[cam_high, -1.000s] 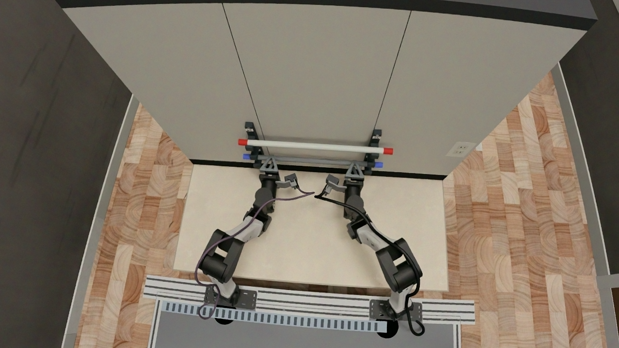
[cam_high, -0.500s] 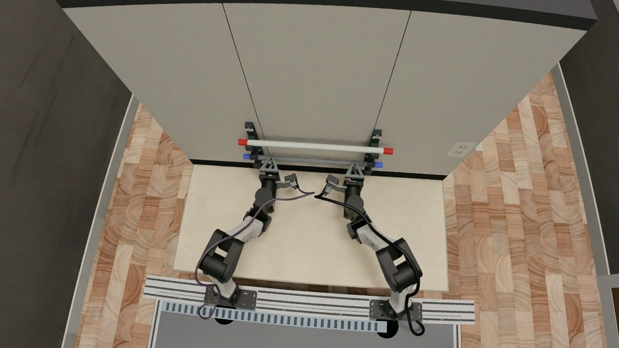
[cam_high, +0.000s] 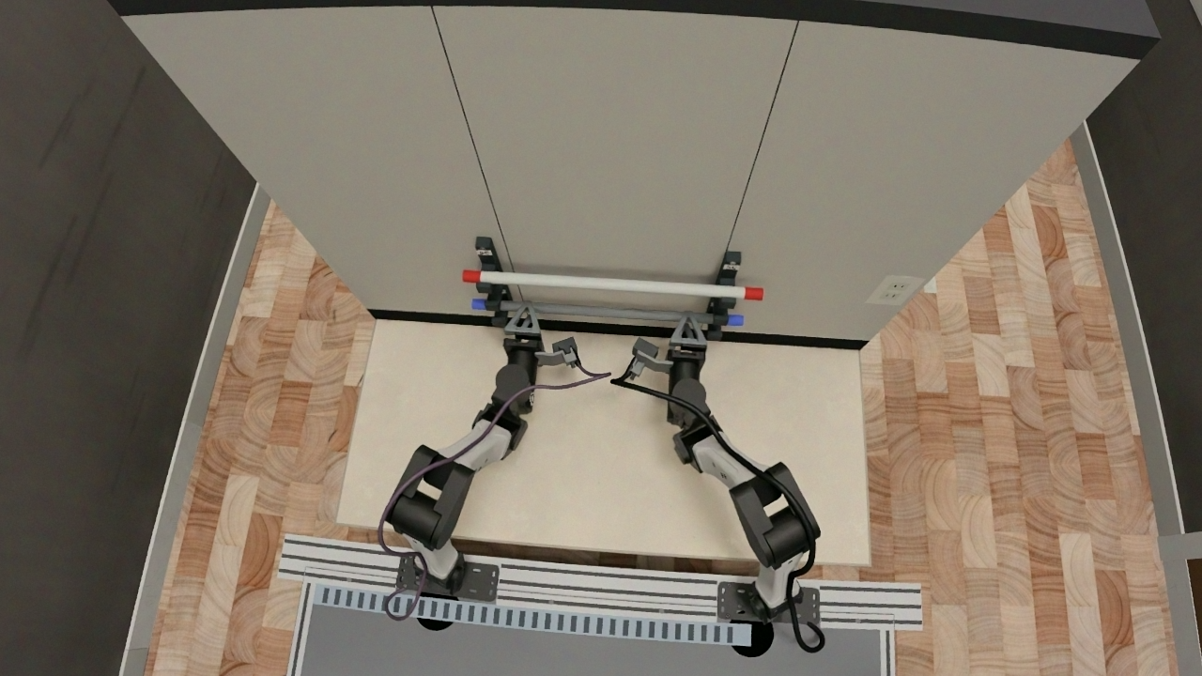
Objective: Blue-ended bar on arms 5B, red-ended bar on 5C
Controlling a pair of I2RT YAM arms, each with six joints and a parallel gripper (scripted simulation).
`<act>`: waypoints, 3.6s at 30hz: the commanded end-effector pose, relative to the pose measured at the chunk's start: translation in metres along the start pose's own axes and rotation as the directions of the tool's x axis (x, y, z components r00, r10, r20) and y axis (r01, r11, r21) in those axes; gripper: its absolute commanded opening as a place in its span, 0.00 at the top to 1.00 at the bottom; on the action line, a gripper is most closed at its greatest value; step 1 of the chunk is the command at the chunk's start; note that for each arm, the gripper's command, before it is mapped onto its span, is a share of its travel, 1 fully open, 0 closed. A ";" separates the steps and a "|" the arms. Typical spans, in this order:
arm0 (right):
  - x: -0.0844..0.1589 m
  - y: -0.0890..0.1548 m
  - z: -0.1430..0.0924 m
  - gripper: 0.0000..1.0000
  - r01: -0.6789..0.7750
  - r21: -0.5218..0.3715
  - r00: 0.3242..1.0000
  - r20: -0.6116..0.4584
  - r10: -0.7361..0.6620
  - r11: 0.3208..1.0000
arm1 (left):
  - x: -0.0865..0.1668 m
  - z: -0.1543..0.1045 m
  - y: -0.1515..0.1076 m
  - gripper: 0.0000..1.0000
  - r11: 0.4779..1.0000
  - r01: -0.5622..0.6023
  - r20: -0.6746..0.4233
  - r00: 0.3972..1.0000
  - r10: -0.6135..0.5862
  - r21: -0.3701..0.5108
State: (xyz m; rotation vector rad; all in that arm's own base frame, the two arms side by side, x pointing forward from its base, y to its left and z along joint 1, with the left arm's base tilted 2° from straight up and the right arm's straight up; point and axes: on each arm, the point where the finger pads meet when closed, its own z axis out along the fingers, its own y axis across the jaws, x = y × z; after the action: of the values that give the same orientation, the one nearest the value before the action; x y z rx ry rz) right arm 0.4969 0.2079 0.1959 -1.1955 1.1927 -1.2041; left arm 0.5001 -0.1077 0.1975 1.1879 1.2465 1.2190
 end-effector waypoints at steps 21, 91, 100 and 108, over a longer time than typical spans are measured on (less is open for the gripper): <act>-0.003 0.000 0.005 0.36 0.012 -0.011 1.000 0.006 -0.012 1.000 | 0.002 0.005 0.019 0.36 1.000 0.012 -0.002 1.000 -0.012 -0.026; -0.003 -0.005 0.005 1.00 0.012 -0.011 1.000 0.006 -0.012 1.000 | 0.002 0.004 0.031 1.00 1.000 0.012 -0.002 1.000 -0.012 -0.026; -0.003 -0.005 0.003 1.00 0.012 -0.011 1.000 0.006 -0.012 1.000 | 0.002 0.003 0.031 1.00 1.000 0.012 -0.002 1.000 -0.012 -0.026; -0.003 -0.005 0.002 1.00 0.012 -0.011 1.000 0.006 -0.012 1.000 | 0.002 0.001 0.031 1.00 1.000 0.012 -0.002 1.000 -0.012 -0.026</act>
State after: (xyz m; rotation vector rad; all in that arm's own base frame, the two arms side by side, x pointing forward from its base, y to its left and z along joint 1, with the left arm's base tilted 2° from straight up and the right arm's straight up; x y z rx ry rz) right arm 0.5007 0.2092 0.2035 -1.1855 1.1883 -1.2078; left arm 0.5034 -0.1089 0.2084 1.1986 1.2537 1.2150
